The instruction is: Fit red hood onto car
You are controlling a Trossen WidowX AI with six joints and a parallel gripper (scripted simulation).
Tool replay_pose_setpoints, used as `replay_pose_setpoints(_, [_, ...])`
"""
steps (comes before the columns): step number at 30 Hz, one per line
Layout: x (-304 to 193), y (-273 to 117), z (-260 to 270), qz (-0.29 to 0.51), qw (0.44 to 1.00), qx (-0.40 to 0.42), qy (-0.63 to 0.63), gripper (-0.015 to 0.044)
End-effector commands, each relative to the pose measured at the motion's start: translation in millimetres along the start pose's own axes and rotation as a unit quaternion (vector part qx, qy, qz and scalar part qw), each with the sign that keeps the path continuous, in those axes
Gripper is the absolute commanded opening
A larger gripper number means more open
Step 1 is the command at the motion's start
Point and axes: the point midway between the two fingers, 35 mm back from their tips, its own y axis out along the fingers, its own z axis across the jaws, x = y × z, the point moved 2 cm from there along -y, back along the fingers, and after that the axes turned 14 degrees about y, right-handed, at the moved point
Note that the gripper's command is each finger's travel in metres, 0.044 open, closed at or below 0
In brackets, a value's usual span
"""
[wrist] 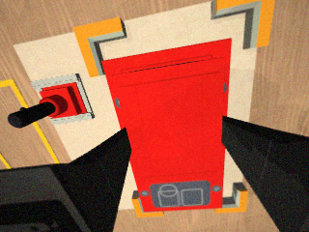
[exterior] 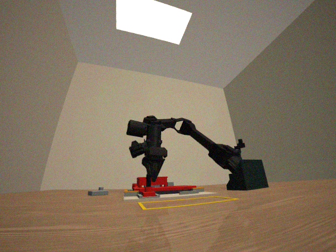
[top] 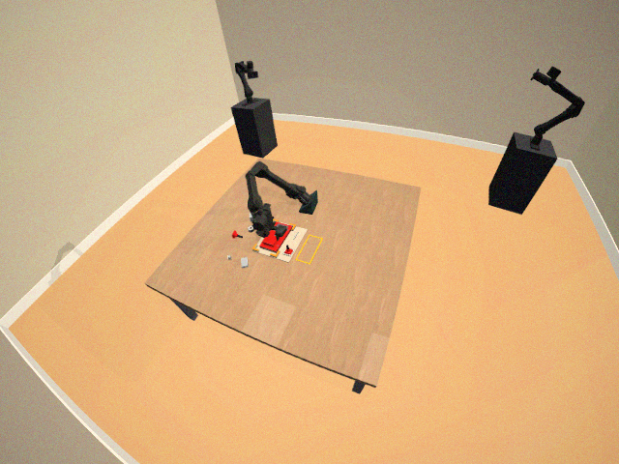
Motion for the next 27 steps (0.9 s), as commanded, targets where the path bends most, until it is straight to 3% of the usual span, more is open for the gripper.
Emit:
replay_pose_setpoints(1, [0.0,1.6,0.2,-0.001,1.0,0.0,-0.002,0.0])
replay_pose_setpoints(14, [-0.1,2.9,-0.3,0.0,1.0,0.0,0.0,0.0])
replay_pose_setpoints(27, [-0.2,3.5,-0.2,0.0,1.0,0.0,0.0,0.0341])
